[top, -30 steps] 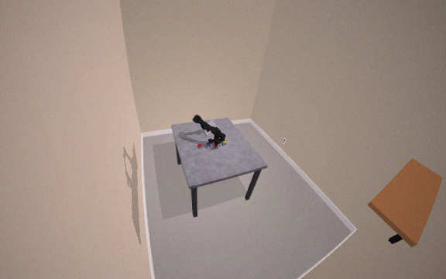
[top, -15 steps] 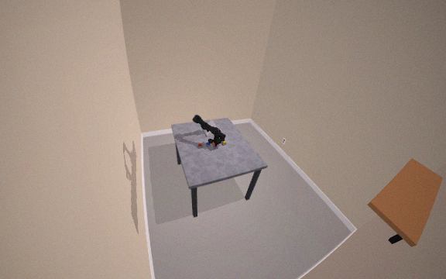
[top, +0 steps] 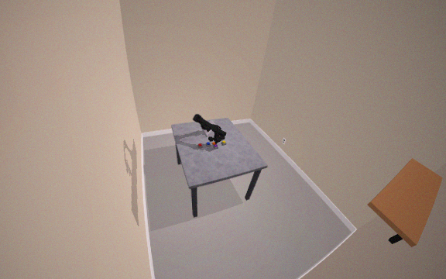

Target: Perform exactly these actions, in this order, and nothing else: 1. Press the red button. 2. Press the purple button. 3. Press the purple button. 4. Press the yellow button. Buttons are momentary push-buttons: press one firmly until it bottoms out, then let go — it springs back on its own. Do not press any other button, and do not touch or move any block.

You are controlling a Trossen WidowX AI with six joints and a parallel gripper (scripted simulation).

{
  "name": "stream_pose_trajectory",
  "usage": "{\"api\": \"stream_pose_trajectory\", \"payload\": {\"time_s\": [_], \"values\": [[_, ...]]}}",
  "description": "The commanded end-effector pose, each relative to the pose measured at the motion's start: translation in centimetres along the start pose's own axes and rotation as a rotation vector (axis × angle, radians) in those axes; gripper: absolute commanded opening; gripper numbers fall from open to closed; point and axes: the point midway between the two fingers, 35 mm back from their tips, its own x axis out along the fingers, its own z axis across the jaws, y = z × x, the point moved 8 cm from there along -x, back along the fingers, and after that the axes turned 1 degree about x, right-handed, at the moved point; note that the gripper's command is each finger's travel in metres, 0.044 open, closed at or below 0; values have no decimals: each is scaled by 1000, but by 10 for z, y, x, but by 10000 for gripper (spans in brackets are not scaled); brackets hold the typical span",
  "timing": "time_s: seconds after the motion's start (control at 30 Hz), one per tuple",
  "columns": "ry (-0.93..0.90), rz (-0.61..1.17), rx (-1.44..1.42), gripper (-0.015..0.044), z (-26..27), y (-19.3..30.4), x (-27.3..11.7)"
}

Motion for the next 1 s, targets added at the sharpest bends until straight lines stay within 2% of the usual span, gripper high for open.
{"api": "stream_pose_trajectory", "payload": {"time_s": [0.0, 0.5, 0.97], "values": [[-3, 3, 2, 20, 0, 0, 5], [-2, 3, 2, 20, 0, 0, 29], [-2, 3, 2, 20, 0, 0, 30]]}}
